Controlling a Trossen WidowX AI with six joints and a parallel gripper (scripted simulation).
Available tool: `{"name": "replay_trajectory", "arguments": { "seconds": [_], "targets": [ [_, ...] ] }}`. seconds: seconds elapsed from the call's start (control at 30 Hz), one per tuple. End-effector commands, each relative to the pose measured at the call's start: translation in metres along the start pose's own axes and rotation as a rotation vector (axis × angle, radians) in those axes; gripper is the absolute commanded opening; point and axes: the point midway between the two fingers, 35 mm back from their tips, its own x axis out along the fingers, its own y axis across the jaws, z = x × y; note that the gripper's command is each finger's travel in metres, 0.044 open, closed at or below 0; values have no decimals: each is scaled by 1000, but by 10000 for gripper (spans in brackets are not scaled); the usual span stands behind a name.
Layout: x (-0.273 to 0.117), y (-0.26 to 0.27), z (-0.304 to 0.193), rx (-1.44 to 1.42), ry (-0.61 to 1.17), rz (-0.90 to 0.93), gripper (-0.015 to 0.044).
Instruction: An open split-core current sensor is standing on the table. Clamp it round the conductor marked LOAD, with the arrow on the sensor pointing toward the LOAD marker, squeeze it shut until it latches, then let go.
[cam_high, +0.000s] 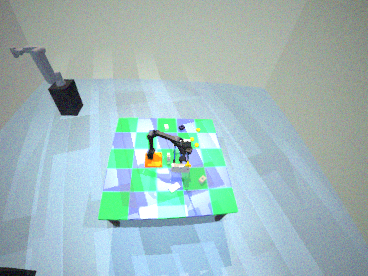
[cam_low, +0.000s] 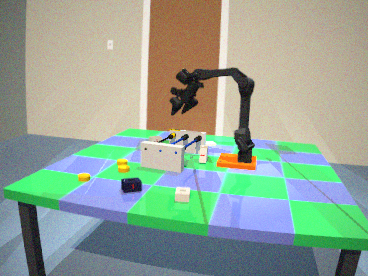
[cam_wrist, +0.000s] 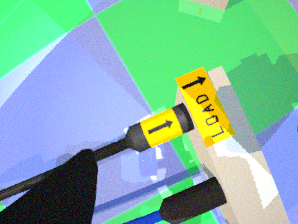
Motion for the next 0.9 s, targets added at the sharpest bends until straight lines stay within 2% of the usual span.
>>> {"name": "replay_trajectory", "arguments": {
  "seconds": [0.0,0.67,0.87],
  "targets": [
    [9,-18,-9,33,144,-29,440],
    [9,-16,-11,28,149,-26,440],
    [-6,38,-87,-143,317,47,440]
  ]
}}
